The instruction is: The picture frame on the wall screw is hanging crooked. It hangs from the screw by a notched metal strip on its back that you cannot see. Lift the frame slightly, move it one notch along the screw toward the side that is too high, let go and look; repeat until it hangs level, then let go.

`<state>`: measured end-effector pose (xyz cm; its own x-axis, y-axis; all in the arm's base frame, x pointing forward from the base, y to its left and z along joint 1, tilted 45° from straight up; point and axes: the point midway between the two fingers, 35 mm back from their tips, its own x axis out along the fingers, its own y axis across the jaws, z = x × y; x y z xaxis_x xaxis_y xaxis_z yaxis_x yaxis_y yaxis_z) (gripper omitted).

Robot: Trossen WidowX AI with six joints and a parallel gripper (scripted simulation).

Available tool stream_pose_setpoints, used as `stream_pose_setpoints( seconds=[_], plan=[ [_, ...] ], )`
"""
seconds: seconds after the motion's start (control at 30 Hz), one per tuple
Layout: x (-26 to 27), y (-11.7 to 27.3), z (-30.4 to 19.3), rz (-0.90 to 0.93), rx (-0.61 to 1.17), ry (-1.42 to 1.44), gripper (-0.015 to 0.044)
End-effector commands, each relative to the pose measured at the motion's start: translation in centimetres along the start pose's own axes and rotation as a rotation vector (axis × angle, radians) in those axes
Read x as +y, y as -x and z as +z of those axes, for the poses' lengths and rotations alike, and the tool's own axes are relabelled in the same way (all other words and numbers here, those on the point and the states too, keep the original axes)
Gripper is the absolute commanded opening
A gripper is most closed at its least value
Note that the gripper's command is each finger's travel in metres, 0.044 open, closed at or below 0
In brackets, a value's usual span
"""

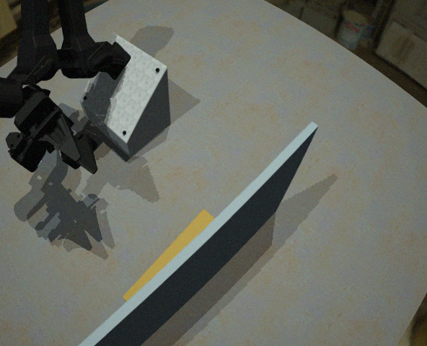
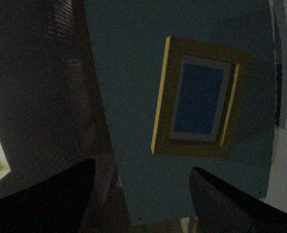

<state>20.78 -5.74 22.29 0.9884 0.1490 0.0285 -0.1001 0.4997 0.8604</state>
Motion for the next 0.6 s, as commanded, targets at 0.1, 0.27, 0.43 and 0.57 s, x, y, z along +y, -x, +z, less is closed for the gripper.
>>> stream_pose_setpoints(
  seconds=[0.1,0.27,0.43,0.57],
  plan=[
    [-1.5,-2.4,1.2,-0.001,-0.002,-0.008,0.026],
    [-3.2,-4.9,1.5,-0.001,-0.003,-0.012,0.026],
    [-3.8,-5.7,1.4,-0.001,-0.004,-0.013,0.026],
    [-3.8,-5.7,1.4,-0.001,-0.004,-0.013,0.026]
  ],
)
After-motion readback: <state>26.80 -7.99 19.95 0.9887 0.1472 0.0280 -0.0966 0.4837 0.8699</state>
